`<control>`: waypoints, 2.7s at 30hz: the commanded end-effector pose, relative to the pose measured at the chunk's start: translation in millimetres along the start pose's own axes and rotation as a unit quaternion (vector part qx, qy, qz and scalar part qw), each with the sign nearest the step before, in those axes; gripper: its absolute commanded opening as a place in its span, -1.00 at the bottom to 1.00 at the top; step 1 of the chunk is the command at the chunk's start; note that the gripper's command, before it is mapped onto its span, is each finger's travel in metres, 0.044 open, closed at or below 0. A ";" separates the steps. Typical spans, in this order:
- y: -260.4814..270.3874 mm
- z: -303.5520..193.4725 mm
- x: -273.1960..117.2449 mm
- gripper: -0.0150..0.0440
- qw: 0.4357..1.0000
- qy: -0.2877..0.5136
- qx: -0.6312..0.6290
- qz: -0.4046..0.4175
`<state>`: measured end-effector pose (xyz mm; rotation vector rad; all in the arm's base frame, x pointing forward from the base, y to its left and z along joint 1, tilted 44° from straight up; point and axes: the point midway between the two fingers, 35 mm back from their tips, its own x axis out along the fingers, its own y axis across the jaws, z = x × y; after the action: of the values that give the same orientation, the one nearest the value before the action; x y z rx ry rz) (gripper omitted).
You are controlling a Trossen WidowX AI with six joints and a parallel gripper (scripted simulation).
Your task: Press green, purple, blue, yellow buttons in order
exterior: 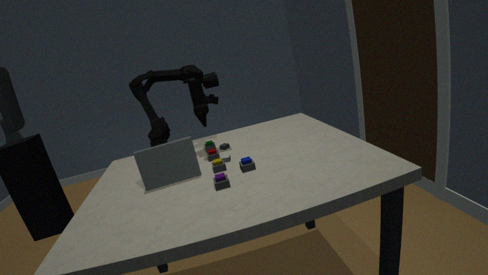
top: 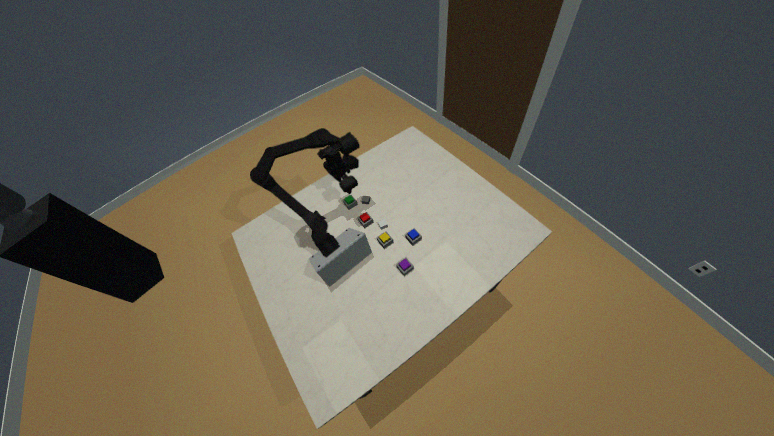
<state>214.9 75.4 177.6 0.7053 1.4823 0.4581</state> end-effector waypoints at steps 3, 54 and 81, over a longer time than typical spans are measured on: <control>4.3 -0.6 4.3 0.69 1.000 0.002 -0.006 0.011; 7.7 -2.2 91.7 -0.42 1.000 0.002 -0.006 0.015; 4.3 0.1 14.2 -0.42 1.000 0.002 -0.006 0.010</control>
<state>214.6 108.3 147.9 0.7084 1.4938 0.4818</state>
